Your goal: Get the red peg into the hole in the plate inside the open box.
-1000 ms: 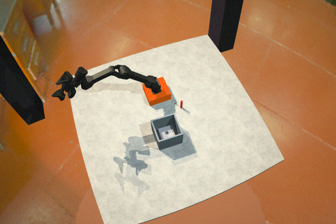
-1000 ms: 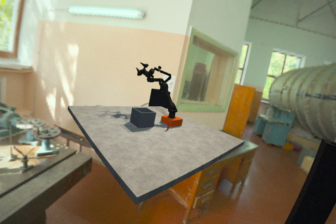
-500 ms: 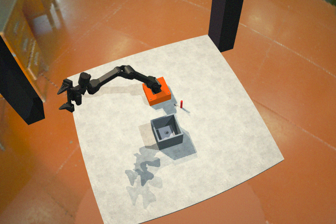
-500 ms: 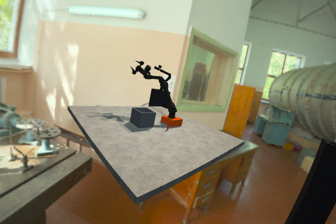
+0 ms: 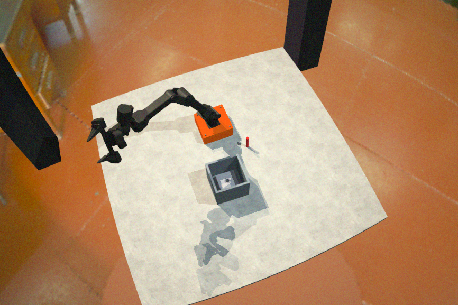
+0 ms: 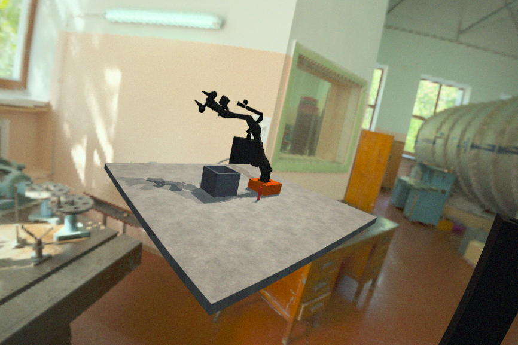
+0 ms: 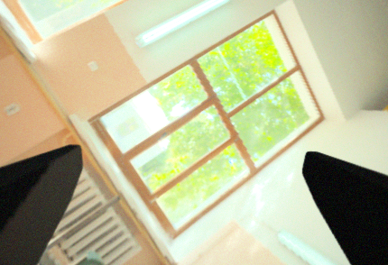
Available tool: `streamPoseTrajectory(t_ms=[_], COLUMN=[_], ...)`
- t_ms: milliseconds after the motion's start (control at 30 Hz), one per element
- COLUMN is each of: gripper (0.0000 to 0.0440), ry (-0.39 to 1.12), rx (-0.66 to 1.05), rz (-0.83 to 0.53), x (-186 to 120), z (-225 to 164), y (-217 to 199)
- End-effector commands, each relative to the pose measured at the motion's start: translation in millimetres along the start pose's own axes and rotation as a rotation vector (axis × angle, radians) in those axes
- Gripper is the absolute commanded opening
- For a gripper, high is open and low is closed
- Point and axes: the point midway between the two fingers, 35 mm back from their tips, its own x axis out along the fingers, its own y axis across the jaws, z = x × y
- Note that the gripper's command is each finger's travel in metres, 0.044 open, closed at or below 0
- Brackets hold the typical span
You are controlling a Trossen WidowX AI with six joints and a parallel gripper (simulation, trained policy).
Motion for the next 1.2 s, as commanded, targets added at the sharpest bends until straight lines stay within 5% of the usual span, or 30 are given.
streamPoseTrajectory(t_ms=[0, 600, 1167], gripper=[0.0440, 0.0440, 0.0440], ry=[0.008, 0.045, 0.160], rx=[0.085, 0.604, 1.080], rz=[0.025, 0.214, 0.452], x=[0.1, -15.4, -65.3], z=[13.9, 112.8, 206.0], y=[9.6, 68.7, 124.5])
